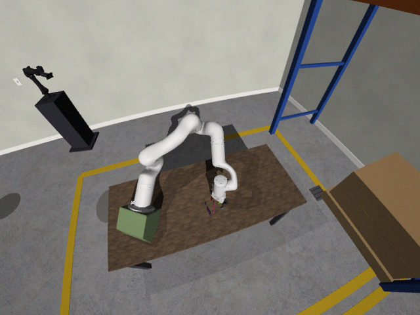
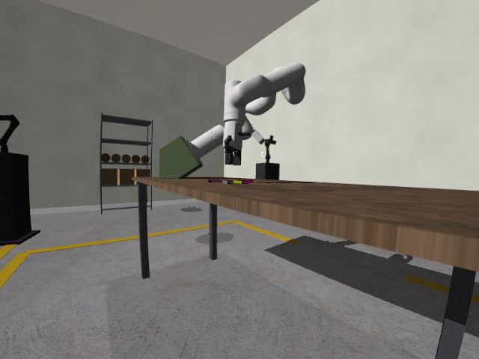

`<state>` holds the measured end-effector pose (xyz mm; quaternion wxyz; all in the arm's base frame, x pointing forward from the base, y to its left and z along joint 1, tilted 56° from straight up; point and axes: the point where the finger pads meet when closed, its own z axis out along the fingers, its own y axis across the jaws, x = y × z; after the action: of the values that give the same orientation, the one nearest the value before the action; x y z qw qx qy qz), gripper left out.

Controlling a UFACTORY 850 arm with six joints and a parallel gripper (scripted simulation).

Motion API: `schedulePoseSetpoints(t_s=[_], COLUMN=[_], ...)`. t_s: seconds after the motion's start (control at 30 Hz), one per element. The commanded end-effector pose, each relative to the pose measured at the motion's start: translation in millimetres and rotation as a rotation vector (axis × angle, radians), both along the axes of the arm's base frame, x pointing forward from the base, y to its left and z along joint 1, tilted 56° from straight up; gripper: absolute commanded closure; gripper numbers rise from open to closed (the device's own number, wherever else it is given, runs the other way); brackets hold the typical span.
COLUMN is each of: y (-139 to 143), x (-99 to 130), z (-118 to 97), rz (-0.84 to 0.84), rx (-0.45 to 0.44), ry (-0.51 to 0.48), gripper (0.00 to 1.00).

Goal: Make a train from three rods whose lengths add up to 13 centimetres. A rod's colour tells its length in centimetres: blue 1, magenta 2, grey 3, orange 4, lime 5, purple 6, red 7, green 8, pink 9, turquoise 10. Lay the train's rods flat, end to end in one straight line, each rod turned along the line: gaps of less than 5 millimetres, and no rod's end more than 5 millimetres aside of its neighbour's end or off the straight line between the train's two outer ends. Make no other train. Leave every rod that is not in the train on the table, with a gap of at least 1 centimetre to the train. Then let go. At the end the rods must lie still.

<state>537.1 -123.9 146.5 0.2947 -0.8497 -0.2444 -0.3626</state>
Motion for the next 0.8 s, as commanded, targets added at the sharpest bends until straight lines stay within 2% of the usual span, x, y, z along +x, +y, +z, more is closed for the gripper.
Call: schedulePoseSetpoints(t_s=[0.0, 0.17, 0.77], y=[-2.2, -2.7, -2.7], x=[0.5, 0.6, 0.6], z=[-1.2, -1.7, -1.7], rz=[0.072, 0.095, 0.095], rx=[-0.066, -0.085, -0.086], ry=[-0.105, -0.133, -0.134], gripper=[0.00, 0.00, 0.00])
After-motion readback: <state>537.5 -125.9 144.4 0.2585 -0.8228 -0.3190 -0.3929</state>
